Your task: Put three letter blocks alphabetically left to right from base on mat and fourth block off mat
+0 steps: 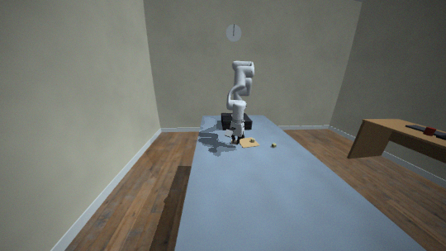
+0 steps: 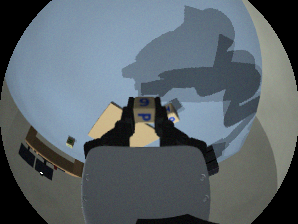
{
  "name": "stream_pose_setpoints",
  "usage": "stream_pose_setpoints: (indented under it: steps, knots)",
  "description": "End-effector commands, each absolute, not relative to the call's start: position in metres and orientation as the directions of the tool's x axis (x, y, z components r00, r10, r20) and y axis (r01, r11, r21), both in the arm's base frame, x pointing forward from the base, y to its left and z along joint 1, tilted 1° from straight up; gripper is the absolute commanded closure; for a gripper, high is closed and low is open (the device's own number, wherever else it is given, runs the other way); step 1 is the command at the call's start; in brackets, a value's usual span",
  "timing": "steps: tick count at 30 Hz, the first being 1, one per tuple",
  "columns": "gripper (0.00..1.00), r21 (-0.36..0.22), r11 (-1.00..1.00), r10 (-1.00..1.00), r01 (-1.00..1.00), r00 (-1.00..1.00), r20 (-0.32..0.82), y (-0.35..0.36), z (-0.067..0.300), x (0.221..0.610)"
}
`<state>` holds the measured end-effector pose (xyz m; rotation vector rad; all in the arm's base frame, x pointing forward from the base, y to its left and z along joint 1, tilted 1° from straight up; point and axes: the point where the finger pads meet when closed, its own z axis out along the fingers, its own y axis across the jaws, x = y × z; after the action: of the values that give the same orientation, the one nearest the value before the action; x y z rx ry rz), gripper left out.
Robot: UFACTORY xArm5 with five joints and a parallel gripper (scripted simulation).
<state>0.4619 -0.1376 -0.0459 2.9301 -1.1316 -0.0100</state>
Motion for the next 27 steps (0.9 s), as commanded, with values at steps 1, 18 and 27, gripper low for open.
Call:
stream_pose_setpoints:
  steps: [1,18,27]
  knots:
    - [0.79,0.001,-0.74,-0.672,-0.672,0.74,-0.001,-0.138,-0.015,0.463]
    - [0.79,0.001,-0.74,-0.672,-0.672,0.74,-0.001,-0.139,0.029,0.463]
    - [0.79,0.001,-0.737,-0.676,-0.676,0.737,-0.001,-0.139,0.029,0.463]
